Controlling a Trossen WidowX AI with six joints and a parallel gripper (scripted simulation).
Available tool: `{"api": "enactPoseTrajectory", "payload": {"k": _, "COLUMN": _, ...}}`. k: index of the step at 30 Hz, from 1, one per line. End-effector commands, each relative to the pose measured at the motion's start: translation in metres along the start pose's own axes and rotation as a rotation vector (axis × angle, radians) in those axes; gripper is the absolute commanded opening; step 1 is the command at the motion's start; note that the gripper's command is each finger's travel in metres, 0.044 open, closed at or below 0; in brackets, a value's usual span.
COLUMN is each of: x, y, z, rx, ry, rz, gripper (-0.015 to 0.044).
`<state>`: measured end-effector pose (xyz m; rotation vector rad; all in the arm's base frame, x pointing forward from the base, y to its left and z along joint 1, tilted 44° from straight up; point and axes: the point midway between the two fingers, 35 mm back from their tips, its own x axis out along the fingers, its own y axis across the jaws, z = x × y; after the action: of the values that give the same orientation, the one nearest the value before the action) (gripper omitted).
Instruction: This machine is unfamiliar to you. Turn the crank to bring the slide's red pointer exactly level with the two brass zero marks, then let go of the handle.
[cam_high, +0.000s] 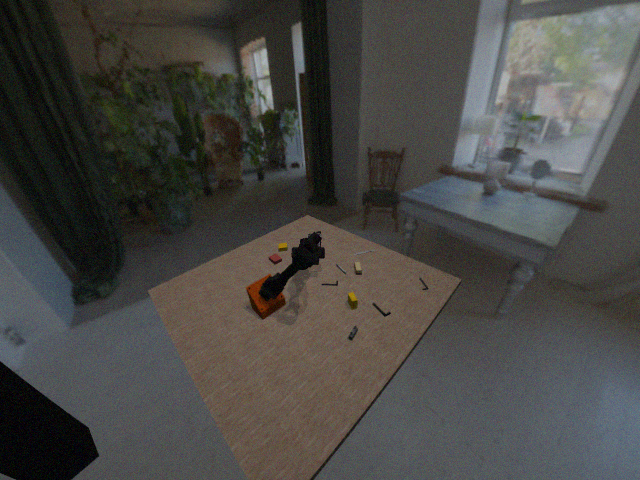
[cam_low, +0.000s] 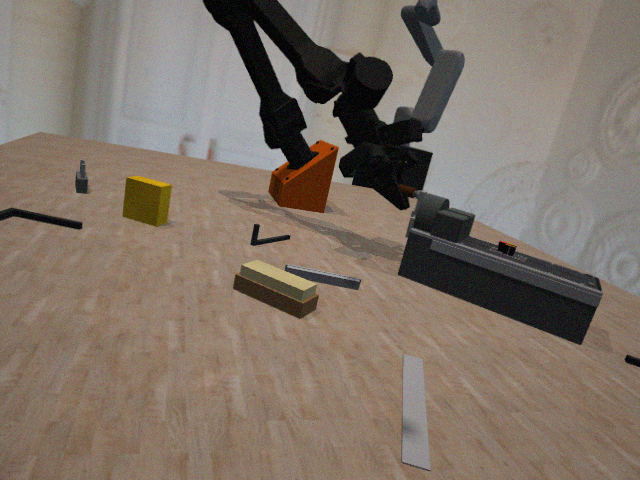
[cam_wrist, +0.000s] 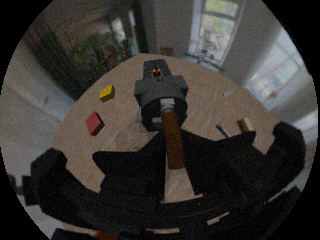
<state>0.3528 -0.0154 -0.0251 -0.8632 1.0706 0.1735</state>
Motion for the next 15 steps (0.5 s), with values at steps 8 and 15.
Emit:
{"api": "enactPoseTrajectory", "payload": {"k": 8, "x": 0.0000, "y": -0.0001, "z": 0.0000, "rx": 0.000, "ry": 0.000, "rz": 0.000, "gripper": 0.0079}}
{"api": "enactPoseTrajectory", "payload": {"k": 15, "x": 0.0000, "y": -0.0001, "z": 0.0000, "rx": 0.000, "ry": 0.000, "rz": 0.000, "gripper": 0.0263}}
